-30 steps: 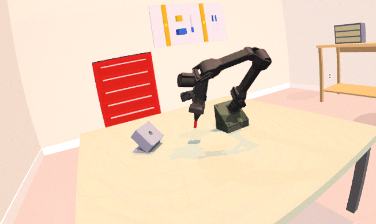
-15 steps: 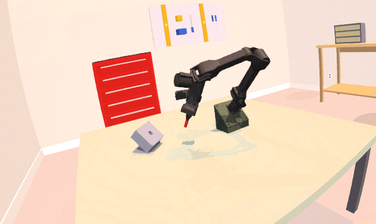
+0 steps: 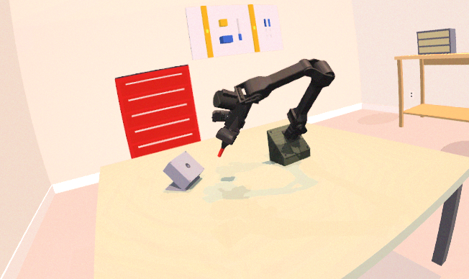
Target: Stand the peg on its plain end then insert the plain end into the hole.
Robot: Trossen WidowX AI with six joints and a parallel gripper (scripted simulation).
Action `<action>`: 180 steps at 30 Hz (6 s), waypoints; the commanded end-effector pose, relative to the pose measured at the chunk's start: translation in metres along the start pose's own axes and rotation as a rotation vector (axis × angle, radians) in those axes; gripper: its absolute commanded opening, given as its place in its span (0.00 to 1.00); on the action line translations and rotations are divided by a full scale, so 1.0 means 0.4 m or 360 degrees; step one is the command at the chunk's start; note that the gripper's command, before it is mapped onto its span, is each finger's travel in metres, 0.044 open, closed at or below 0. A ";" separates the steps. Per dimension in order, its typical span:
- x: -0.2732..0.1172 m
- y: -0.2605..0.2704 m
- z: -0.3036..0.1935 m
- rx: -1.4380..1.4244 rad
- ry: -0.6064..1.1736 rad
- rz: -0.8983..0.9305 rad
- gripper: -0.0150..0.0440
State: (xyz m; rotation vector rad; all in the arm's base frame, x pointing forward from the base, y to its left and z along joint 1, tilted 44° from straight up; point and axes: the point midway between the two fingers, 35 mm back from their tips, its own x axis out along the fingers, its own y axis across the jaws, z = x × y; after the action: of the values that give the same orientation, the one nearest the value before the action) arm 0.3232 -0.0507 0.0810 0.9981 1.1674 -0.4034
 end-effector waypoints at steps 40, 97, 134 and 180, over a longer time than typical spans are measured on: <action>0.082 0.051 0.143 0.0160 -0.0360 0.0054 0.25; 0.203 0.056 0.176 0.0160 -0.0387 0.0066 0.25; 0.228 0.062 0.192 0.0160 -0.0387 0.0067 0.25; 0.284 0.061 0.204 0.0155 -0.0379 0.0066 0.25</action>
State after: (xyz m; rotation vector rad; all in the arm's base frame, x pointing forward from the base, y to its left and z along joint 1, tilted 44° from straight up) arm 0.4315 -0.0800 -0.0063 1.0266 0.9183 -0.5347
